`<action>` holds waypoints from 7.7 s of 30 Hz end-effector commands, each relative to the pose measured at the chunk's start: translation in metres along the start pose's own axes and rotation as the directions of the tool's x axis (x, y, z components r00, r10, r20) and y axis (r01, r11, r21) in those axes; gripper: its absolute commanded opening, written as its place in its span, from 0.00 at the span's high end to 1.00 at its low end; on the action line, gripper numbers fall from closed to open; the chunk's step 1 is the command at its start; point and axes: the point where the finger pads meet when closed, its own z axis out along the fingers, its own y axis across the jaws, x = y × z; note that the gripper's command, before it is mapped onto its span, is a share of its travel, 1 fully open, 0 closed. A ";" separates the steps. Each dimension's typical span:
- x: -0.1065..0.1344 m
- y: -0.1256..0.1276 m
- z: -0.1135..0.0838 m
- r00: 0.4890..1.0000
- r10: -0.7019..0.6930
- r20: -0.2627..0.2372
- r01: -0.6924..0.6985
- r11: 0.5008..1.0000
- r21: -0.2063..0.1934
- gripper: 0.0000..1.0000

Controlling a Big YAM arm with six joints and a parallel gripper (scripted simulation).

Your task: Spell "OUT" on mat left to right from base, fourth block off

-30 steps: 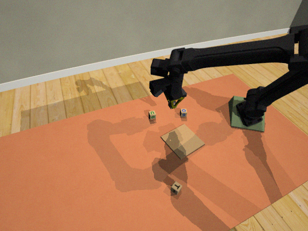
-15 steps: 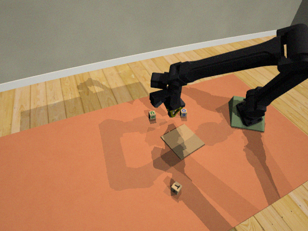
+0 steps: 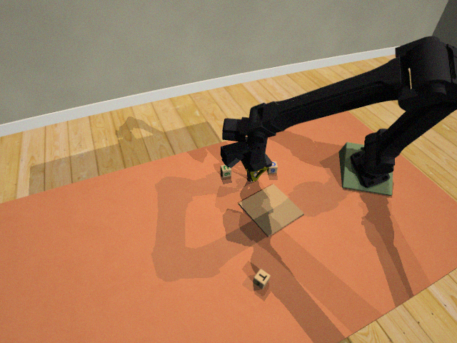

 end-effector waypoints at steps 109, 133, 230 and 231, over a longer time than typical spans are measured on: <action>-0.021 0.000 -0.003 1.000 -0.020 0.016 0.020 1.000 0.008 0.75; -0.016 0.001 0.003 1.000 -0.017 0.013 0.017 1.000 0.006 0.75; -0.024 -0.007 -0.054 0.998 -0.027 0.049 0.025 0.999 0.034 0.26; -0.024 -0.006 -0.056 0.998 -0.027 0.049 0.025 0.999 0.034 0.26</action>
